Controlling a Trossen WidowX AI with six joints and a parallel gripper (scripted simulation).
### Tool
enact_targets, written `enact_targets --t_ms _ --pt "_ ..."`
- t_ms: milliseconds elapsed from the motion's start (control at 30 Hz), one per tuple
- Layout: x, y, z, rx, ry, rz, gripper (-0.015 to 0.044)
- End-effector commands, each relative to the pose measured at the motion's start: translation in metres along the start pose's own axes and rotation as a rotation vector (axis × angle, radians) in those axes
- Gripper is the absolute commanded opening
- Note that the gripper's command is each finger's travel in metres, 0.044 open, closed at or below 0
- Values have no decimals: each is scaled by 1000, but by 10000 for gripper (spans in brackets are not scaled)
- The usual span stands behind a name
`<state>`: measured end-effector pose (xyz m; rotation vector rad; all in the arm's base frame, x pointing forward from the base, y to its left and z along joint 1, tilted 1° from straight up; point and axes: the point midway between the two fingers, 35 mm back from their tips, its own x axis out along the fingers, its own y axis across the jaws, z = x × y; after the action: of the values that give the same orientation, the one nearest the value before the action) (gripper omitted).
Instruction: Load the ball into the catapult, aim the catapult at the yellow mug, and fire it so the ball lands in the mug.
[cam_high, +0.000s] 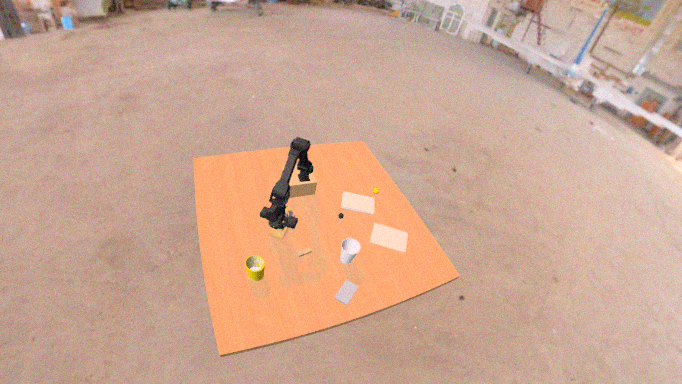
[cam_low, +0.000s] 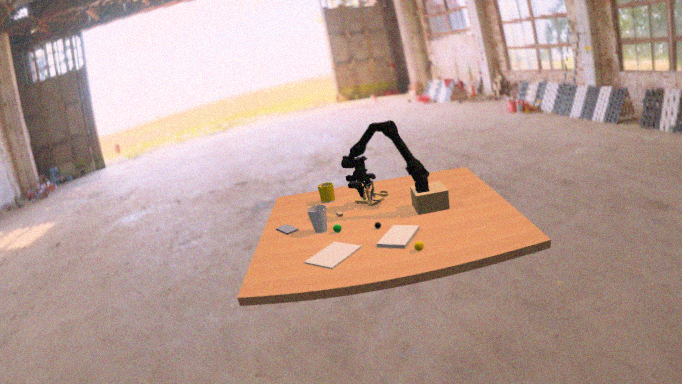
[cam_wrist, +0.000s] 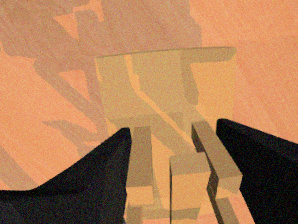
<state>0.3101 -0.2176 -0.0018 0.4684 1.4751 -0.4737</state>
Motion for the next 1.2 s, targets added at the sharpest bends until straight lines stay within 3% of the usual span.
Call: enact_targets --t_ms 0,467,933,1033,1167 --pt "5 0 0 2 0 -1 0" --pt "15 0 0 0 0 0 0" --pt "12 0 0 0 0 0 368" --pt "-26 0 3 0 -1 0 440" --pt "-84 0 -2 0 -1 0 440"
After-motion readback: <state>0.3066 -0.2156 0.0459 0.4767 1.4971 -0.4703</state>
